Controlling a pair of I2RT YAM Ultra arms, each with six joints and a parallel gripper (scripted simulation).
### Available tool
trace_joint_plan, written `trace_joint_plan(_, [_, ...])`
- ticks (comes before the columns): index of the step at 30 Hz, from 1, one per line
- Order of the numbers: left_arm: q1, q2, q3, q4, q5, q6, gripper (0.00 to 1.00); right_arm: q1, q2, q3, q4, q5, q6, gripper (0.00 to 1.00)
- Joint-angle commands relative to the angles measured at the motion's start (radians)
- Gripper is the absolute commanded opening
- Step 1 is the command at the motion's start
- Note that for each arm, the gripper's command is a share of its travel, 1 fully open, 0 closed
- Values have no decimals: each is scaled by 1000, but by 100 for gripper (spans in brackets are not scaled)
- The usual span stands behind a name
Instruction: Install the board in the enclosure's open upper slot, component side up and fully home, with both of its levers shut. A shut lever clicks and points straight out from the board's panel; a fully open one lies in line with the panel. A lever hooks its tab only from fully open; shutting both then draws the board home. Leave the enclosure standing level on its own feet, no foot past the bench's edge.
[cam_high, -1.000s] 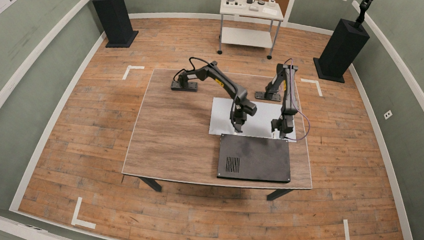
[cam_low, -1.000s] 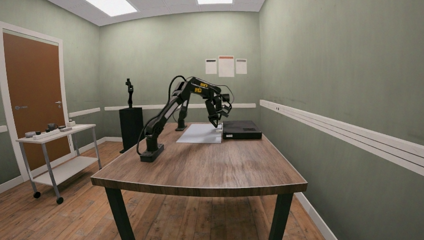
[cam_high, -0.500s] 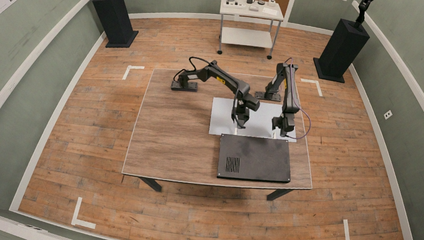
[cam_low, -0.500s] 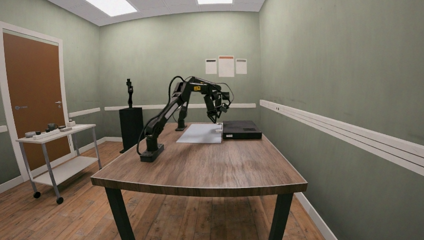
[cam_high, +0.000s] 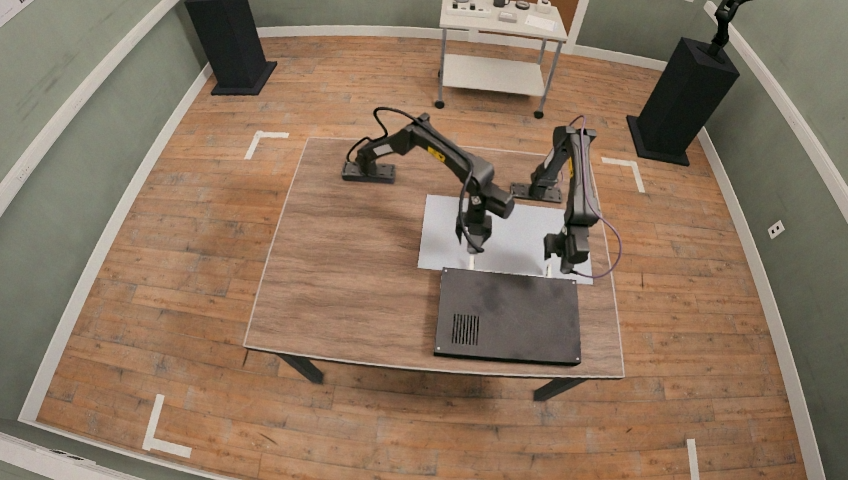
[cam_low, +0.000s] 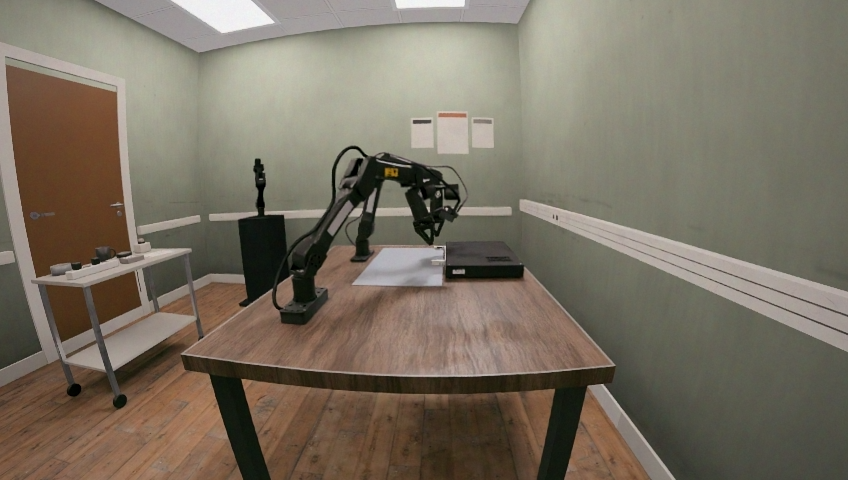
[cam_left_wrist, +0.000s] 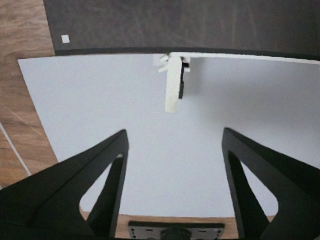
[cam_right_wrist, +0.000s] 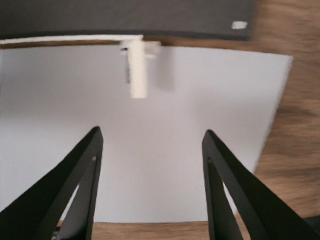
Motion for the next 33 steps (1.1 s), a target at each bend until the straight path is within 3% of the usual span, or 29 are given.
trace_joint_plan(1, [-5,-7,13,-18,-3,-8,64,-24,-139,-103,90,111,-43,64])
trace_joint_plan(3, [-5,-7,13,-18,-3,-8,64,-24,-139,-103,90,111,-43,64])
trace_joint_plan(4, [-5,-7,13,-18,-3,-8,64,-31,-202,-189,140,134,-65,64])
trace_joint_plan(12, [-5,-7,13,-18,-3,-8,64,-93,-534,-483,338,286,-229,64])
trace_joint_plan(18, [-5,-7,13,-18,-3,-8,64,-182,-796,-701,531,326,-430,64])
trace_joint_plan(20, [-5,-7,13,-18,-3,-8,64,-182,-796,-701,531,326,-430,64])
trace_joint_plan(21, [-5,-7,13,-18,-3,-8,64,-213,-864,-781,613,301,-503,64])
trace_joint_plan(26, [-5,-7,13,-18,-3,-8,64,-353,-1091,-961,809,249,-730,64])
trace_joint_plan(33, [-5,-7,13,-18,-3,-8,64,-610,-1294,-1127,1058,9,-932,64])
